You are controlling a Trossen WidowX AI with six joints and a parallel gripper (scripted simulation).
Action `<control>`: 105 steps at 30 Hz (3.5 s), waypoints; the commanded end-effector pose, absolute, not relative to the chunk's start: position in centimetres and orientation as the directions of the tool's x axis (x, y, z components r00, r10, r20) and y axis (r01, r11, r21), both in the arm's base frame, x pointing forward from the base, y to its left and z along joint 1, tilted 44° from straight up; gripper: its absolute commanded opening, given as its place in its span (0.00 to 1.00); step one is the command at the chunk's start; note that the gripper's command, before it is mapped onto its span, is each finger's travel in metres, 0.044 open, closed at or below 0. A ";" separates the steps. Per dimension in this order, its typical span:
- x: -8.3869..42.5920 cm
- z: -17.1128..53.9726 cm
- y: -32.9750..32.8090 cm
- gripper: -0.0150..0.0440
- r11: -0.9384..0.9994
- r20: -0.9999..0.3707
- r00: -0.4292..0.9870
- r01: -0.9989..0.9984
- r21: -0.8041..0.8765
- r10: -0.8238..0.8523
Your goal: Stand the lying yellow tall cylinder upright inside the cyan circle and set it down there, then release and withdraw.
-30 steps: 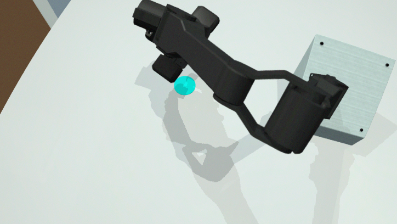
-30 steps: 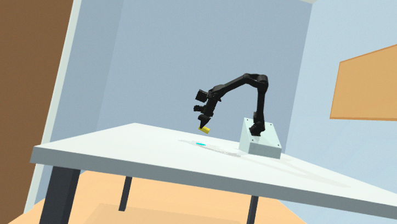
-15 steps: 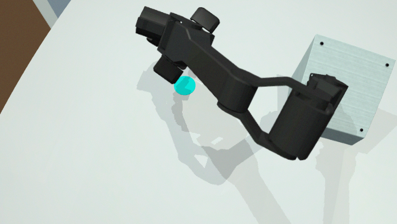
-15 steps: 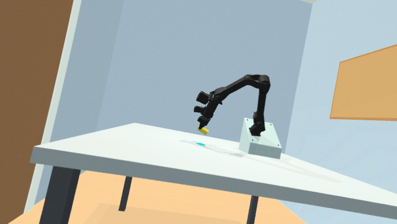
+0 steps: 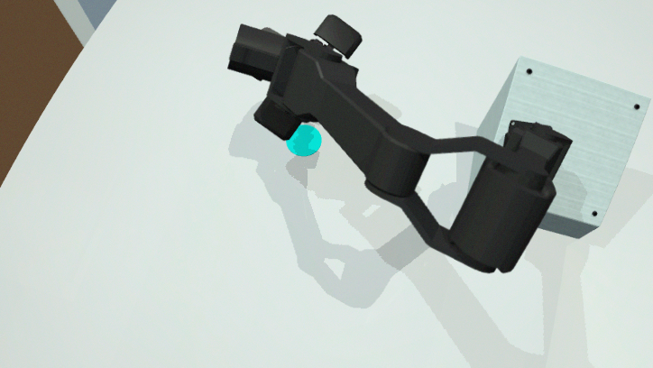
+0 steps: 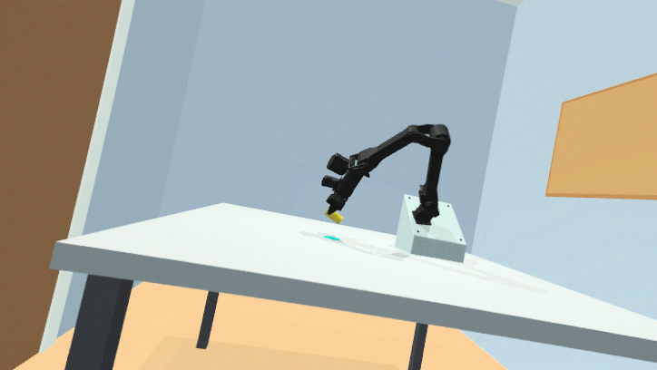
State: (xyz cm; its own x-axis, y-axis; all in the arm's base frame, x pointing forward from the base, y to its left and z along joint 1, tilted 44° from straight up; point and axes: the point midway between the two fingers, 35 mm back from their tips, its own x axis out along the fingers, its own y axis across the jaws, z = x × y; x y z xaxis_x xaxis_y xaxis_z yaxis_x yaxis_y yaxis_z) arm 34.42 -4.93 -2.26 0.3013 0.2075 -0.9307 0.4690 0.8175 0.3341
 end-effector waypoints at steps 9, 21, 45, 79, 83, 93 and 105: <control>34.7 -2.2 -5.0 0.43 0.818 -0.922 0.360 0.482 0.313 0.140; 34.9 -2.3 -4.9 0.43 0.816 -0.907 0.412 0.495 0.299 0.082; 35.0 -2.0 -4.6 0.43 0.800 -0.855 0.519 0.522 0.294 -0.024; 34.7 -0.6 -4.2 0.43 0.757 -0.733 0.663 0.555 0.344 -0.153; 34.6 -0.4 -4.2 0.43 0.751 -0.715 0.679 0.558 0.354 -0.166; 34.3 0.2 -4.1 0.43 0.733 -0.669 0.716 0.561 0.383 -0.198; 33.8 1.1 -4.0 0.43 0.711 -0.610 0.757 0.562 0.424 -0.234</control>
